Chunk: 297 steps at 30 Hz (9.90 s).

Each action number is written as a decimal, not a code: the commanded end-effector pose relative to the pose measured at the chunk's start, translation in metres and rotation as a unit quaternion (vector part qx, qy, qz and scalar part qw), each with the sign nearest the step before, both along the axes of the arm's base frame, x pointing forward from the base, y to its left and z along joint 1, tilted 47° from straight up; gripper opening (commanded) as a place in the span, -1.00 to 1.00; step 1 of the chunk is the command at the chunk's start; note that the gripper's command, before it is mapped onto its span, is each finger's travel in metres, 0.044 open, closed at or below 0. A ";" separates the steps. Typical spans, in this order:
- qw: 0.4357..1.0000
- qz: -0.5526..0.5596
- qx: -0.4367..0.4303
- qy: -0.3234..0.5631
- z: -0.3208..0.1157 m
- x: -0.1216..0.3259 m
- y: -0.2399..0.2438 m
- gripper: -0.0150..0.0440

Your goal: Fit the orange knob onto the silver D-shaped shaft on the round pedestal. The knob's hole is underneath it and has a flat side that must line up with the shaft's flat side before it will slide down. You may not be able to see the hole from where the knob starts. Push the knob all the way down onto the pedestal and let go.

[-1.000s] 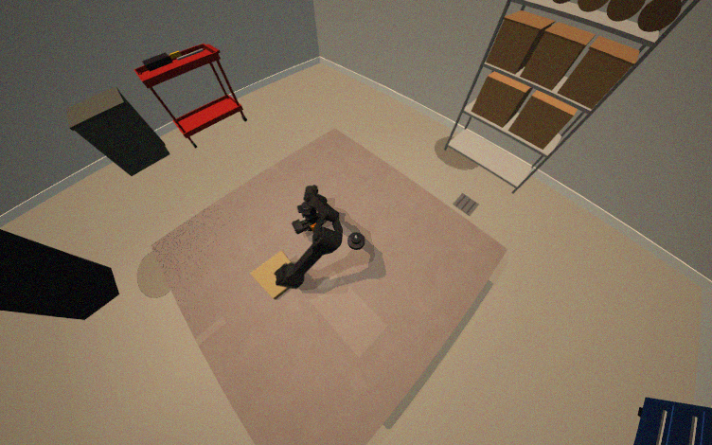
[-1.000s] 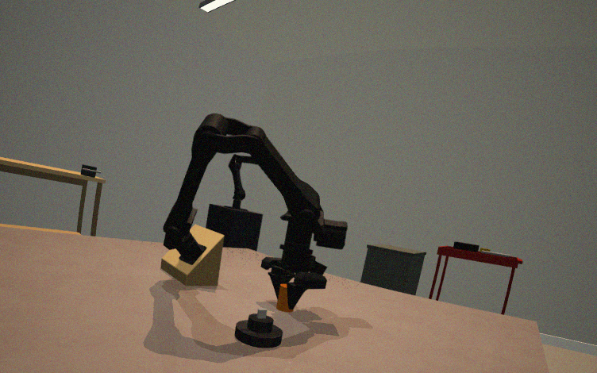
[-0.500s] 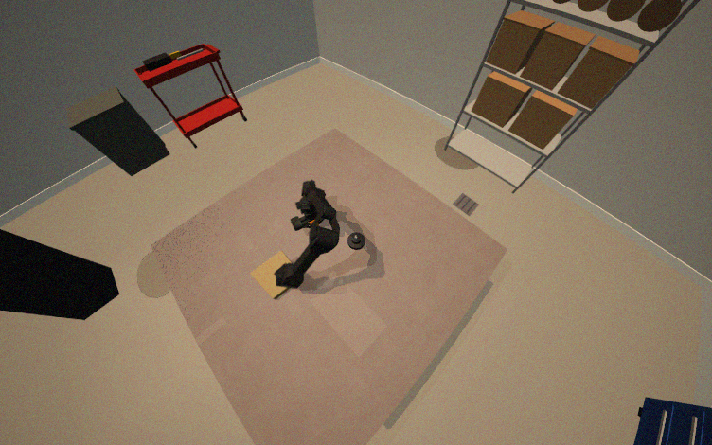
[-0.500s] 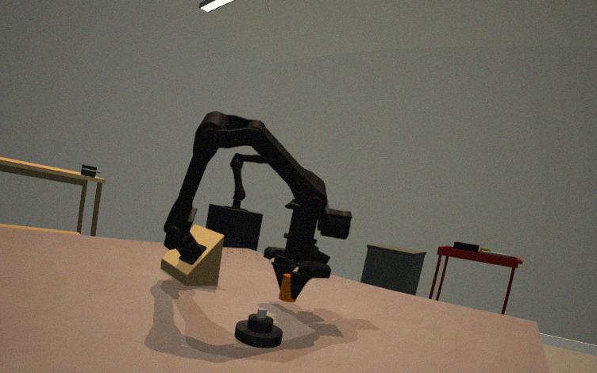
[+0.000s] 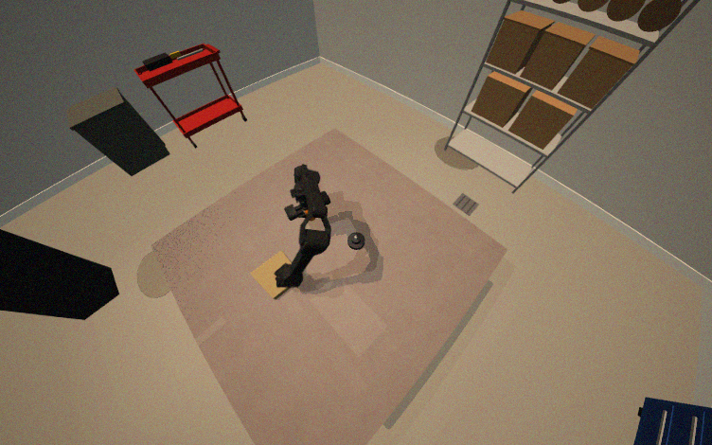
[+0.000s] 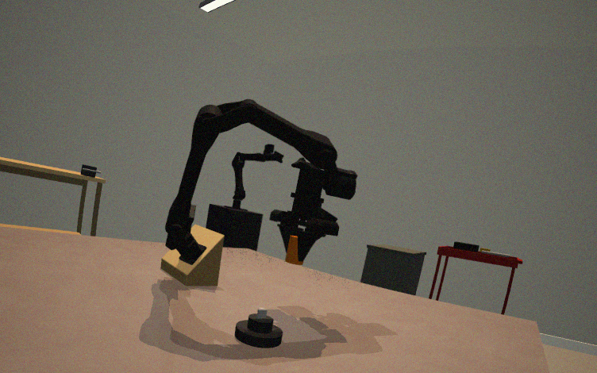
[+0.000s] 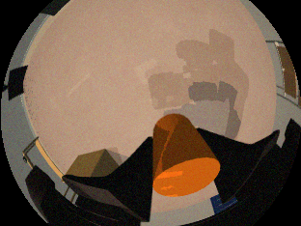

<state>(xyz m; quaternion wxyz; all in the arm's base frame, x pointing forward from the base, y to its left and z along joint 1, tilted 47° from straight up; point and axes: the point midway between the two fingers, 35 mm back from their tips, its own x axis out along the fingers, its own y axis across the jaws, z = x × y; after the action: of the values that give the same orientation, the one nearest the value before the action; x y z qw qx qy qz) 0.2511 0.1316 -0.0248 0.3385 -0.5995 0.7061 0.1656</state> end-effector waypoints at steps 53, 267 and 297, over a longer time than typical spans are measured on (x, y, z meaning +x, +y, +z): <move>0.887 0.331 -0.125 -0.297 0.074 0.003 0.079 -0.49; 1.000 -0.001 0.005 -0.010 -0.078 0.036 -0.093 1.00; 1.000 0.014 0.023 0.000 -0.065 0.040 -0.069 -0.49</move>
<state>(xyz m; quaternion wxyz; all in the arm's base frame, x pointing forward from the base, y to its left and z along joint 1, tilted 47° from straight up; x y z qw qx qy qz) 0.2840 0.0516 -0.0978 0.3380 -0.6010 0.6996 0.1874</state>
